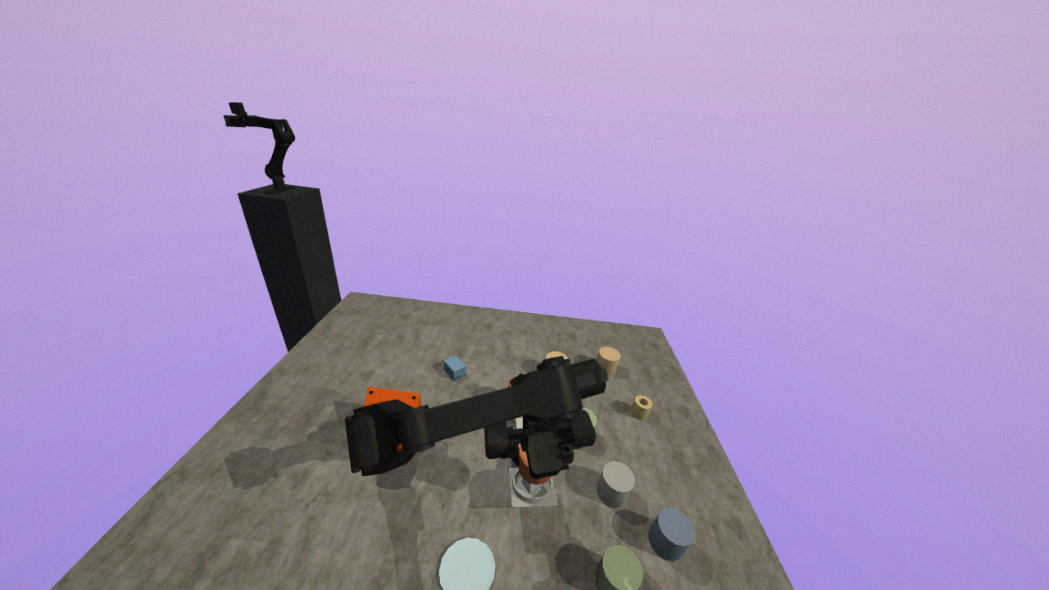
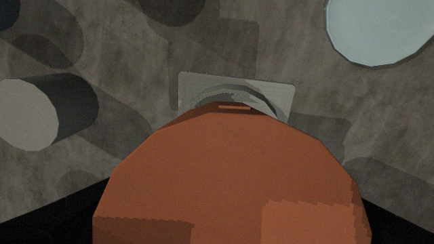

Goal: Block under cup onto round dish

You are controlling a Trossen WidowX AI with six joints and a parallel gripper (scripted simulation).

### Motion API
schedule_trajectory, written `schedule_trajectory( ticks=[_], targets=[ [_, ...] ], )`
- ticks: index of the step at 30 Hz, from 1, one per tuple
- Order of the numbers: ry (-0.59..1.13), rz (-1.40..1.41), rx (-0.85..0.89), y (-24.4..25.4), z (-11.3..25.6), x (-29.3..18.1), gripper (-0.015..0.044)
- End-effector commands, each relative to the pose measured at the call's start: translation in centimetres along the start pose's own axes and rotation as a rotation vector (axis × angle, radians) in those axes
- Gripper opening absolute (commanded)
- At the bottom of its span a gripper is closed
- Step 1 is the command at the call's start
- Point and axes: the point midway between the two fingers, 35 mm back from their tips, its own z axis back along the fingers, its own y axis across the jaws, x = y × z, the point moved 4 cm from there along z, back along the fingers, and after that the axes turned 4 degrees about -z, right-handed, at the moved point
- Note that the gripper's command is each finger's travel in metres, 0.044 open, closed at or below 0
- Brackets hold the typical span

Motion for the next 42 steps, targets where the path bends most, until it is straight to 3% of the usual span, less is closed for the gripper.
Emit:
schedule_trajectory(
  ticks=[1, 19, 42],
  targets=[
    [0.0, 0.0, 0.001, 0.0, 0.0, 0.0, 0.0],
    [0.002, 0.004, 0.0, -0.2, -0.1, 0.3, 0.0],
    [0.047, -0.002, -0.034, -8.0, -3.9, 9.0, 0.0]
  ],
)
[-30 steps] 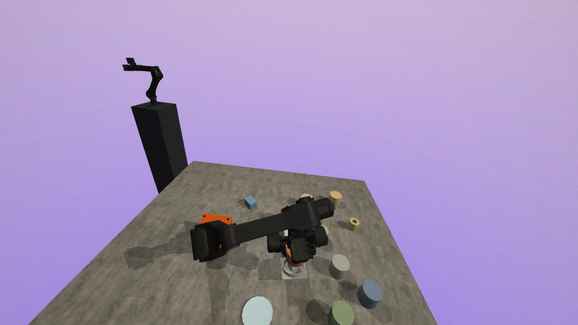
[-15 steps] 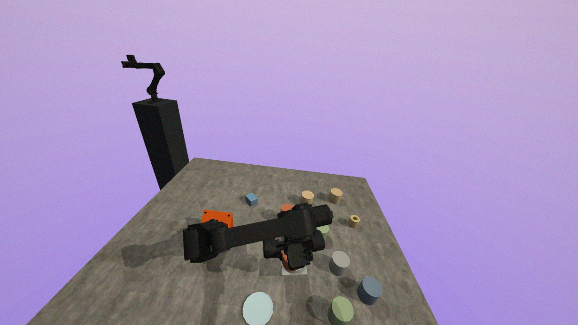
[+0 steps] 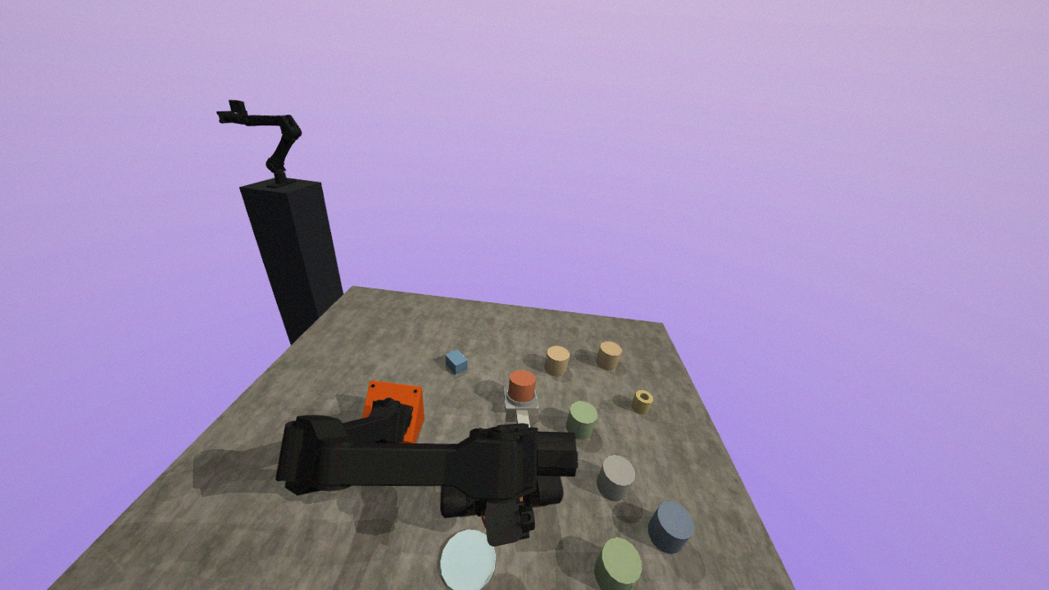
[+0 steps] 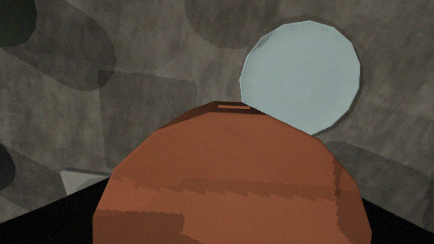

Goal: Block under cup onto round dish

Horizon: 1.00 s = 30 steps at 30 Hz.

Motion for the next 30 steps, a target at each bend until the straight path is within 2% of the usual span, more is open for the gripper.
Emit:
schedule_trajectory(
  ticks=[1, 15, 30],
  targets=[
    [0.006, -0.006, -0.002, -1.7, -0.6, 1.2, 0.0],
    [-0.005, -0.04, -0.021, -7.9, -2.3, 4.3, 0.0],
    [-0.049, -0.07, -0.054, -14.6, -3.4, 5.3, 0.0]
  ],
)
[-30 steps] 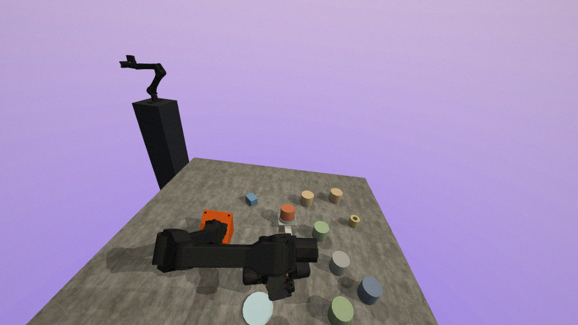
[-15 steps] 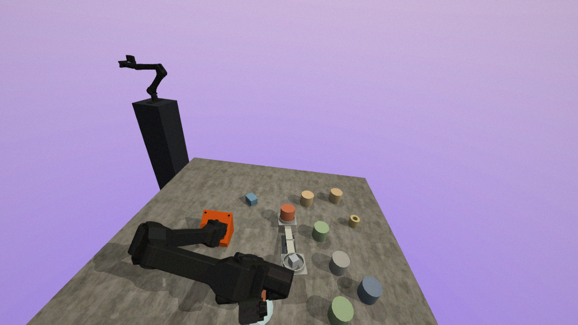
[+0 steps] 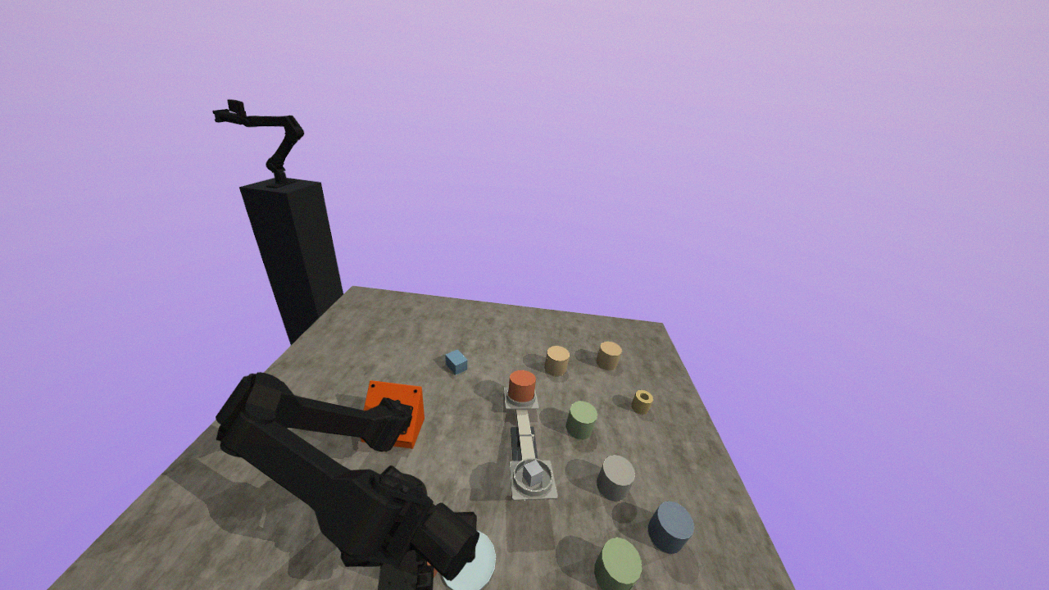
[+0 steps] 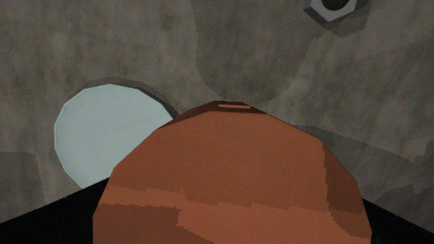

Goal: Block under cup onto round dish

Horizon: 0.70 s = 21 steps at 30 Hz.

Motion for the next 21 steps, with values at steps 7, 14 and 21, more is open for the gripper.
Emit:
schedule_trajectory(
  ticks=[7, 14, 21],
  targets=[
    [-0.018, -0.006, -0.011, -2.2, -0.7, 0.0, 0.0],
    [-0.018, -0.007, -0.011, -2.2, -2.8, 0.1, 0.0],
    [-0.022, -0.006, -0.011, -2.3, -4.3, 0.1, 0.0]
  ],
)
